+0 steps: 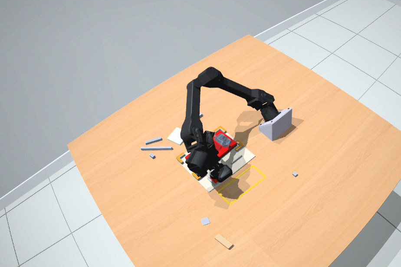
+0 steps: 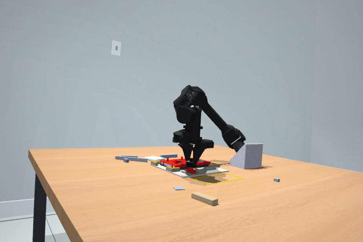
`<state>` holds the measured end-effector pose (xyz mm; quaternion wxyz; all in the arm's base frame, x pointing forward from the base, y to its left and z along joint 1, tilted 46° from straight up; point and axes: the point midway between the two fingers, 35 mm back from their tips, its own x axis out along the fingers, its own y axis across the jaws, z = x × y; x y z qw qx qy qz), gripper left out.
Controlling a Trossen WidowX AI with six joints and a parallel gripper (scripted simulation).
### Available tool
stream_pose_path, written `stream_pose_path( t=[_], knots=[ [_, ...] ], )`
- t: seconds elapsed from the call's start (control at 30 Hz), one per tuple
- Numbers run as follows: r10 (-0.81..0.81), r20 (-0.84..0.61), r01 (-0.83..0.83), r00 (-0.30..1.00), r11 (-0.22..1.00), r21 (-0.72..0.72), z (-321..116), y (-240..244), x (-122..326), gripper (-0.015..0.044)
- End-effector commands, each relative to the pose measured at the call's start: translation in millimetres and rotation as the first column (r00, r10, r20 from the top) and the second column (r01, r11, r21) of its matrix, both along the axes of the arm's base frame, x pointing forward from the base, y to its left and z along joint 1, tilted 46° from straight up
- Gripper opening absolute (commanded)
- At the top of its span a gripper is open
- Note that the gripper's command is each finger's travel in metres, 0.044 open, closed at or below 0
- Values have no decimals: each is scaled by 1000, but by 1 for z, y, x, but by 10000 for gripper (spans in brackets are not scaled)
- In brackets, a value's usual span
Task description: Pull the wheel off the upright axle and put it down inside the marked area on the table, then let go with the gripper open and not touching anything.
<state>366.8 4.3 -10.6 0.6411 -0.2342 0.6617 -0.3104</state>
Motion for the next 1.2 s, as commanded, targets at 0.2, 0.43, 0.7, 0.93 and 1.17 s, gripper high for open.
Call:
stream_pose_path(
  t=[0.2,0.43,0.7,0.93,1.17],
  knots=[
    [1,6,-1,1000,1000,-1,3,4,1,0],
    [1,6,-1,1000,1000,-1,5,5,2,0],
    [2,6,-2,1000,1000,-1,7,7,2,0],
    [3,6,-3,1000,1000,-1,8,9,2,0],
    [4,6,-4,1000,1000,-1,10,11,2,0]
  ],
)
